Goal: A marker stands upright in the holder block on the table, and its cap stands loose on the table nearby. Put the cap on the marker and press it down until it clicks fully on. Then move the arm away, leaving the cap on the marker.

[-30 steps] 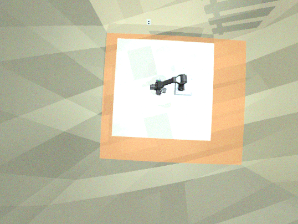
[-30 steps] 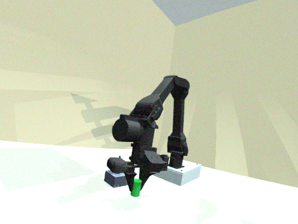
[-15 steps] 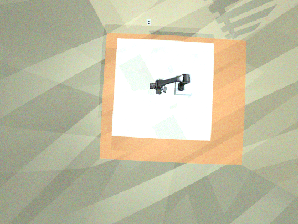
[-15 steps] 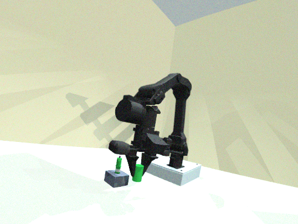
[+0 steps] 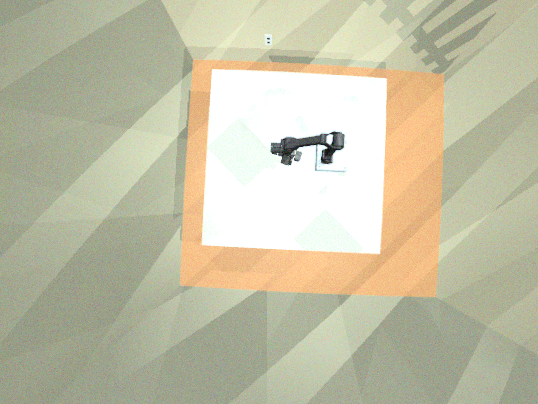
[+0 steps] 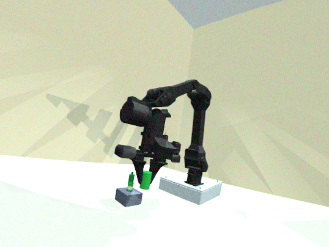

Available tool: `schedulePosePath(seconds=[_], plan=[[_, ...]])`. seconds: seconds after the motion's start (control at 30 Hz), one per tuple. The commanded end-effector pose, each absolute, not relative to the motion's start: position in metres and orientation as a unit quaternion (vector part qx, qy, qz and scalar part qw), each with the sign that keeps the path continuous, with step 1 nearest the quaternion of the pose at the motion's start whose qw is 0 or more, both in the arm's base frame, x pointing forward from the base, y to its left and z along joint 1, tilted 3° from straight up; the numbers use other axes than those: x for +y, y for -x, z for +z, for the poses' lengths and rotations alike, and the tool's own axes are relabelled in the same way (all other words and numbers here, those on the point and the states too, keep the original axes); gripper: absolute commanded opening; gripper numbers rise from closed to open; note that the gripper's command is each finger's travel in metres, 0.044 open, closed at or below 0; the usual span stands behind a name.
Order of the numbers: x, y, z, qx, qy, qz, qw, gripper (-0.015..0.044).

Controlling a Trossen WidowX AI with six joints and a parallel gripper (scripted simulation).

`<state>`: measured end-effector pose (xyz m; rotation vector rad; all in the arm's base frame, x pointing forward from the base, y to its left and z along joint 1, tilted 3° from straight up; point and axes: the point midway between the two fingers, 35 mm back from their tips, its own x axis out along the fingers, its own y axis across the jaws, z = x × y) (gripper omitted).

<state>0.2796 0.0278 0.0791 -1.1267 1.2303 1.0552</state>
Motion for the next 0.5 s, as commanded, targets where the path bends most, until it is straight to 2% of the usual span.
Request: schedulePosePath(seconds=[0.0,0.47], plan=[[0.017,-0.282,0.088,0.516,0.477,0.447,0.554,0.0],[-0.023,-0.282,0.113,0.517,0.478,0.445,0.553,0.0]])
